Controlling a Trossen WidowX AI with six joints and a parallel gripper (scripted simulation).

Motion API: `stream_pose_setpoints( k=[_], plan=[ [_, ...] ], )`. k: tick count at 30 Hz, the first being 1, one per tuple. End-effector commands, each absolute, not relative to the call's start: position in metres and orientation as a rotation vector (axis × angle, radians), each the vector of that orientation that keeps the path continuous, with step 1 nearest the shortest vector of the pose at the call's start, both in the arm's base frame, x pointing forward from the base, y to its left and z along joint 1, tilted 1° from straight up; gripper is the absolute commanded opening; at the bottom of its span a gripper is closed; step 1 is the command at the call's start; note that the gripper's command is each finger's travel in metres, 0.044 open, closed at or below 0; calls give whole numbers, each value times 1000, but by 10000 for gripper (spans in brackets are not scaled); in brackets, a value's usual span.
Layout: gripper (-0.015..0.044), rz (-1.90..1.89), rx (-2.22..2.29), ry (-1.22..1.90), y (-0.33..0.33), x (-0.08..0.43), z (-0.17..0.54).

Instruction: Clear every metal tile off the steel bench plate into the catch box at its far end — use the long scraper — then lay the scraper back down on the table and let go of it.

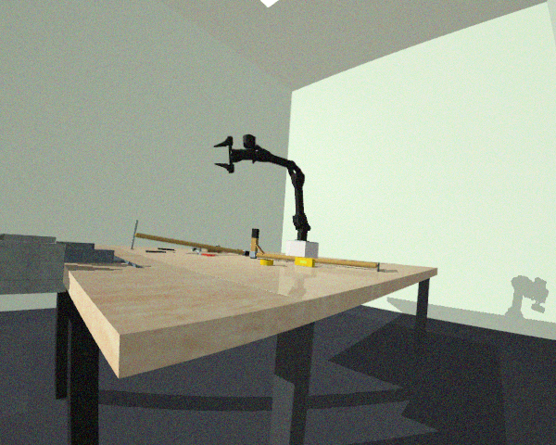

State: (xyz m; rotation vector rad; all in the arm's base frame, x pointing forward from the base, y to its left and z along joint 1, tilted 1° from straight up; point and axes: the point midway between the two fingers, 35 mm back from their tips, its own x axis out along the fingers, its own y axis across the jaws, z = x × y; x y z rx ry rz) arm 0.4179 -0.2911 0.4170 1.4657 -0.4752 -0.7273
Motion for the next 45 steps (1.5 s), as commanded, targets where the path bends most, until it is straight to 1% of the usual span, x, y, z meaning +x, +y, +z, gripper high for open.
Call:
stream_pose_setpoints(
  k=[1,23,45],
  plan=[
    [440,-707,1432,-396,-268,425,414],
    [440,-527,1228,-55,-139,441,413],
    [440,-293,978,222,-20,420,407]
  ],
)
